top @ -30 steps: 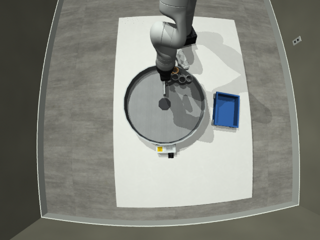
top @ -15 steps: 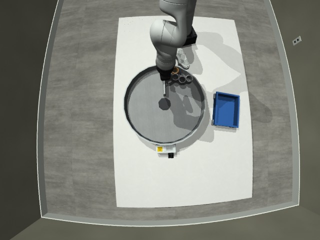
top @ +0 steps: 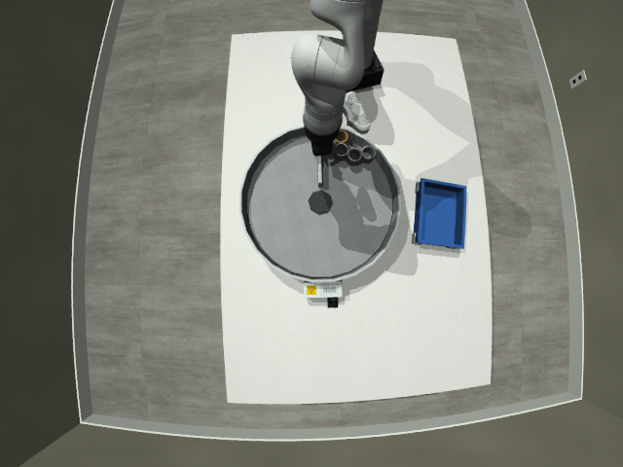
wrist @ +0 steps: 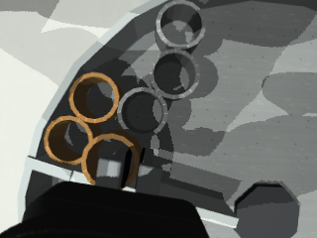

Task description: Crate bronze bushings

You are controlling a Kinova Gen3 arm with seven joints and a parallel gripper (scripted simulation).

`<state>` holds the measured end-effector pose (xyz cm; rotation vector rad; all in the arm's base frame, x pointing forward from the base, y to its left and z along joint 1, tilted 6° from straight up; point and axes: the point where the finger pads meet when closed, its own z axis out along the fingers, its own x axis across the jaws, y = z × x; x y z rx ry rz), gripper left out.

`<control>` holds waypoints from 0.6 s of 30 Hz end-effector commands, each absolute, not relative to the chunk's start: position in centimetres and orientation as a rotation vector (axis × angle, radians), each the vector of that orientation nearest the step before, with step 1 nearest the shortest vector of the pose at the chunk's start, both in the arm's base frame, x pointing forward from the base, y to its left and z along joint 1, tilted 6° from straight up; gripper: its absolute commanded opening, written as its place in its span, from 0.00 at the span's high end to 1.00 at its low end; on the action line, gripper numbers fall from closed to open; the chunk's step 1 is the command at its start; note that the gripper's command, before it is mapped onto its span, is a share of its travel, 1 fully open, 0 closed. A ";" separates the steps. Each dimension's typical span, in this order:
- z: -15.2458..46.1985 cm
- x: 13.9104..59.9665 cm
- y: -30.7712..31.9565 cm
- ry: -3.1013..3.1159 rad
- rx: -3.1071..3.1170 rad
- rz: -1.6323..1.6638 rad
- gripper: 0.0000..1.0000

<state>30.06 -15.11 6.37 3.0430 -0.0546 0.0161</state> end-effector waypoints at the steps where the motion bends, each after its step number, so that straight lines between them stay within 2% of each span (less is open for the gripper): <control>1: 6.4 30.2 -15.1 -0.054 3.042 0.020 1.00; 18: 7.2 30.1 -15.0 -0.054 3.043 0.019 1.00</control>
